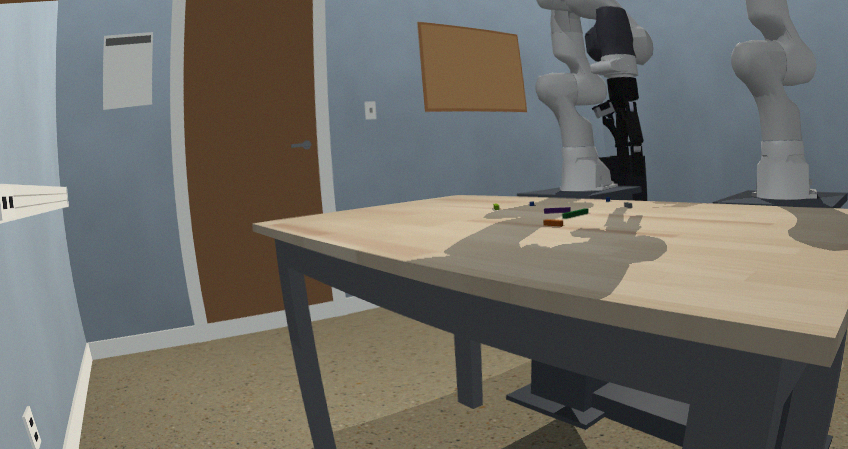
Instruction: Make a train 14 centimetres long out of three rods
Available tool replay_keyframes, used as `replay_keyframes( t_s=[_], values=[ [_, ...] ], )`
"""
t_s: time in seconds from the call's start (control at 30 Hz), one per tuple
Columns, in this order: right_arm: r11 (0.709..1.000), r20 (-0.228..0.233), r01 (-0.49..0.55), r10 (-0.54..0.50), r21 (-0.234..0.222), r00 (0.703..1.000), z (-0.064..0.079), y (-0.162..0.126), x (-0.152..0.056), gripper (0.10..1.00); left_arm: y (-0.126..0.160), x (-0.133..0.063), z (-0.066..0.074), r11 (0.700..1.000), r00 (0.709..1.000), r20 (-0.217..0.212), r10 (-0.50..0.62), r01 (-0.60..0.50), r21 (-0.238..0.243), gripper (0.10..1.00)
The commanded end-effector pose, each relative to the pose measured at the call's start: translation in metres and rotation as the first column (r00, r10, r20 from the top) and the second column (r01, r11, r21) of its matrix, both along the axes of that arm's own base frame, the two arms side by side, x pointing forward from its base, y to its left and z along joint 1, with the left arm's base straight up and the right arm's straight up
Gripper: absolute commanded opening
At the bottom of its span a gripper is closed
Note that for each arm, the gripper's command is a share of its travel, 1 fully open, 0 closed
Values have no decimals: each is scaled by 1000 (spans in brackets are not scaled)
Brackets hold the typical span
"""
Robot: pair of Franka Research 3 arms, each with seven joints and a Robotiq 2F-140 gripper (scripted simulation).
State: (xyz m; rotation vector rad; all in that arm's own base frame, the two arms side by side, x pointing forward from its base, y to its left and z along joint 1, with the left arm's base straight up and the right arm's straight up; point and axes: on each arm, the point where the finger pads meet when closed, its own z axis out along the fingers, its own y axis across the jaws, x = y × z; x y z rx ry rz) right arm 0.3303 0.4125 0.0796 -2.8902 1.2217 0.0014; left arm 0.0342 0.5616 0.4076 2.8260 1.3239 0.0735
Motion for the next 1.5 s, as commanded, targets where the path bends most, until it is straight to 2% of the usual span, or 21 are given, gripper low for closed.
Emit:
replay_keyframes(
  t_s=[0.0,0.23,0.27,0.3,0.37,0.4,0.43,0.5,0.6,0.67,0.7,0.83,0.87,0.93,0.97,1.0,1.03,1.13,1.27,1.47],
  values=[
    [1000,0,4,-4,-3,1000,-1,0,0,1000,-3,-20,2,999,998,-23,-54,54,-1,1000],
    [1000,0,13,-13,-4,1000,0,-3,1,1000,-7,-45,5,998,997,-49,-66,66,-2,1000],
    [998,3,64,-64,-6,998,0,-19,12,1000,-7,-46,5,998,997,-50,-67,67,-2,1000],
    [986,8,169,-168,-9,986,1,-51,30,1000,-7,-47,5,998,996,-51,-67,67,-2,1000],
    [986,8,169,-168,-9,986,1,-51,30,1000,-7,-47,5,998,996,-51,-67,67,-2,1000],
    [950,13,311,-311,-10,950,2,-93,48,1000,-7,-47,5,998,996,-51,-67,67,-2,1000],
    [924,10,383,-383,-10,924,1,-110,49,1000,-7,-47,5,998,996,-51,-67,67,-2,1000],
    [887,14,461,-461,-9,887,2,-145,64,1000,-7,-47,5,998,996,-51,-67,67,-2,1000],
    [793,0,609,-609,-9,793,0,-208,71,1000,-7,-47,5,998,996,-51,-67,67,-2,1000],
    [721,0,693,-693,-5,721,0,-238,75,1000,-7,-47,5,998,996,-51,-67,67,-2,1000],
    [704,0,710,-710,-4,704,0,-241,75,1000,-7,-47,5,998,996,-51,-67,67,-2,1000],
    [704,0,710,-710,-4,704,0,-241,75,1000,-7,-47,5,998,996,-51,-67,67,-2,1000],
    [775,-25,632,-632,-9,774,-1,-241,74,1000,-7,-47,5,998,996,-51,-67,67,-2,1000],
    [775,-25,632,-632,-9,774,-1,-241,74,1000,-7,-47,5,998,996,-51,-67,67,-2,1000],
    [797,-25,604,-604,-8,796,-1,-237,70,1000,-7,-47,5,998,996,-51,-67,67,-2,1000],
    [844,-25,537,-537,-6,843,-1,-227,63,1000,-7,-47,5,998,996,-51,-67,67,-2,1000],
    [874,-25,486,-486,-5,874,-1,-221,57,1000,-7,-47,5,998,996,-51,-67,67,-2,1000],
    [909,-24,417,-417,-3,909,0,-212,49,1000,-7,-47,5,998,996,-51,-67,67,-2,1000],
    [945,-23,328,-328,-2,944,0,-202,40,1000,-7,-47,5,998,996,-51,-67,67,-2,1000],
    [971,-22,239,-239,0,971,0,-193,30,1000,-7,-47,5,998,996,-51,-67,67,-2,1000]
  ],
)
